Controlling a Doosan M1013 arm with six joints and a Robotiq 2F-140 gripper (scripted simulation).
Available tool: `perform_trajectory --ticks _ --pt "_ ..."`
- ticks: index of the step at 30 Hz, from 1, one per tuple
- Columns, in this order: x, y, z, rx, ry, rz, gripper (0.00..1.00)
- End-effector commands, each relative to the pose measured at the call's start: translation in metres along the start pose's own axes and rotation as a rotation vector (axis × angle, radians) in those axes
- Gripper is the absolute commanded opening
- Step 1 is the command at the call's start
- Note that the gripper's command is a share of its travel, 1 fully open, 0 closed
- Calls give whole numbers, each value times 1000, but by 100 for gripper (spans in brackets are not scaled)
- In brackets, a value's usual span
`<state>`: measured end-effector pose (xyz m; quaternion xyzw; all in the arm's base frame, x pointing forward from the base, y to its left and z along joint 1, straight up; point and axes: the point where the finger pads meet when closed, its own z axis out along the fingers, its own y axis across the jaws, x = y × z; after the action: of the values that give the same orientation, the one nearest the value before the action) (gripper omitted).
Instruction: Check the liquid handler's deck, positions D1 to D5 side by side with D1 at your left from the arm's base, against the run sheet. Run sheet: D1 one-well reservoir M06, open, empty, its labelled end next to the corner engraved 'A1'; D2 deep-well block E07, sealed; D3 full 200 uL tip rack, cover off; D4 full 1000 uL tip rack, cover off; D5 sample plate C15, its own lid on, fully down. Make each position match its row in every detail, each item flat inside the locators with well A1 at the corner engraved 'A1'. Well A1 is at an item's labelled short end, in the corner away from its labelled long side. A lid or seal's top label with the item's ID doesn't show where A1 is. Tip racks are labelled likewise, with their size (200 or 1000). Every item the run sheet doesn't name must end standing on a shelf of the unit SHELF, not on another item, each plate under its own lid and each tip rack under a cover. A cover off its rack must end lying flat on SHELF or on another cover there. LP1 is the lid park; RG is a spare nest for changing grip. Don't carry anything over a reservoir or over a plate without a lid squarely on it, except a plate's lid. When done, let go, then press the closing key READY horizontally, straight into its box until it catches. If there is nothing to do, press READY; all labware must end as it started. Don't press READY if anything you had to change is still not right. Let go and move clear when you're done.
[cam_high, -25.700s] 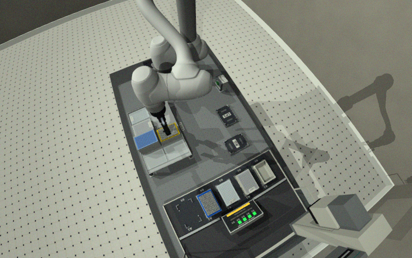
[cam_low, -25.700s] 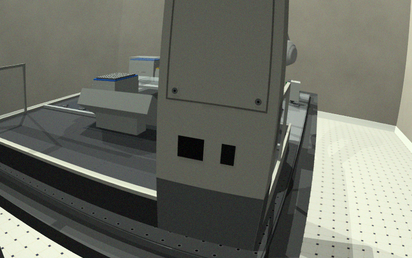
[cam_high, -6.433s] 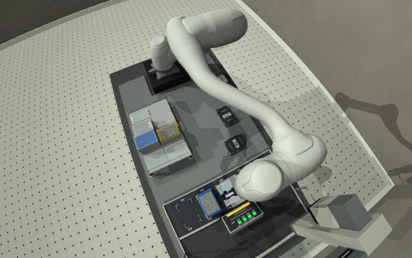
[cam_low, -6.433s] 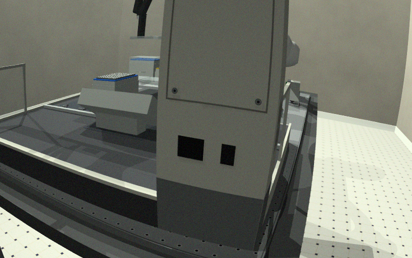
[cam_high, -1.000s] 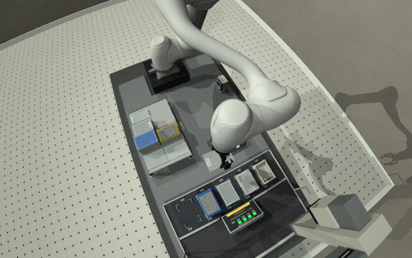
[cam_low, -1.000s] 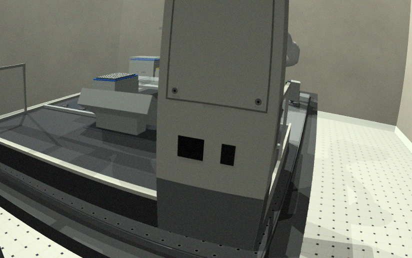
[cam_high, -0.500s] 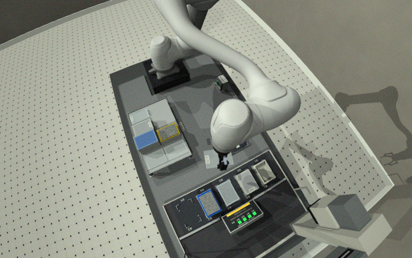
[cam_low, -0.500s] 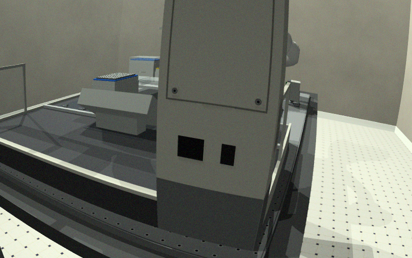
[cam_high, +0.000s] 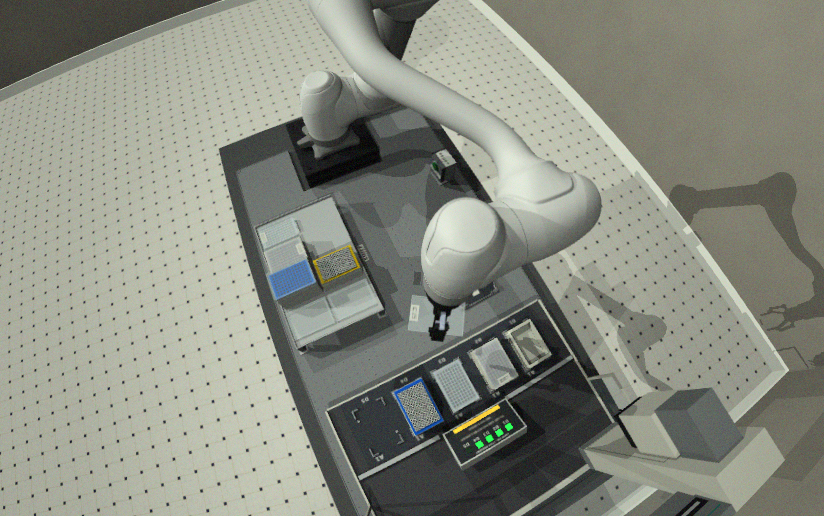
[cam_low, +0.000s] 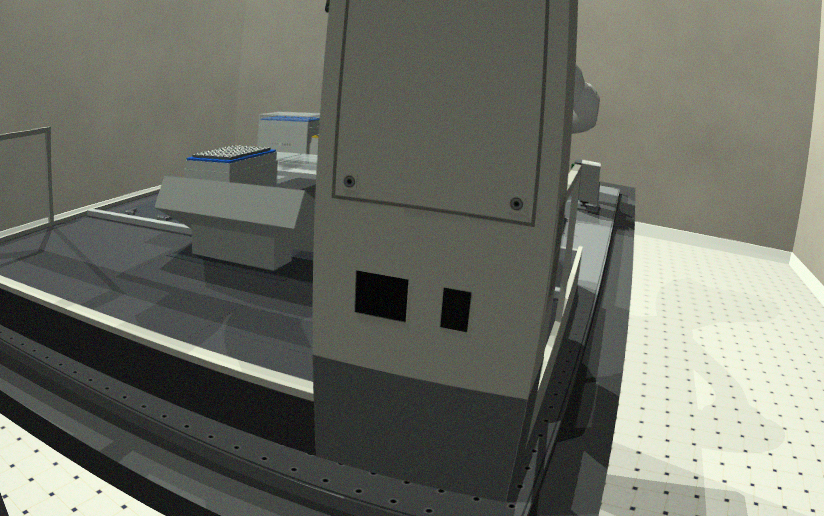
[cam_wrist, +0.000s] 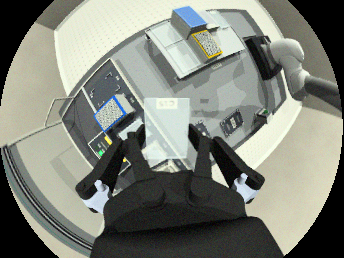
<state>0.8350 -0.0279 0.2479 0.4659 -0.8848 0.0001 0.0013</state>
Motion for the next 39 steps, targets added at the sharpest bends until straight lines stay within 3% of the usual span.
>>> perform_trajectory --ticks 1,17,25,31,39 --pt "0 0 -1 2 -1 41 10" --pt "0 0 -1 1 -1 305 10" --pt "0 0 -1 1 -1 305 10" --pt "-26 16 -1 1 -1 185 10" --pt "-34 21 -1 1 -1 65 10"
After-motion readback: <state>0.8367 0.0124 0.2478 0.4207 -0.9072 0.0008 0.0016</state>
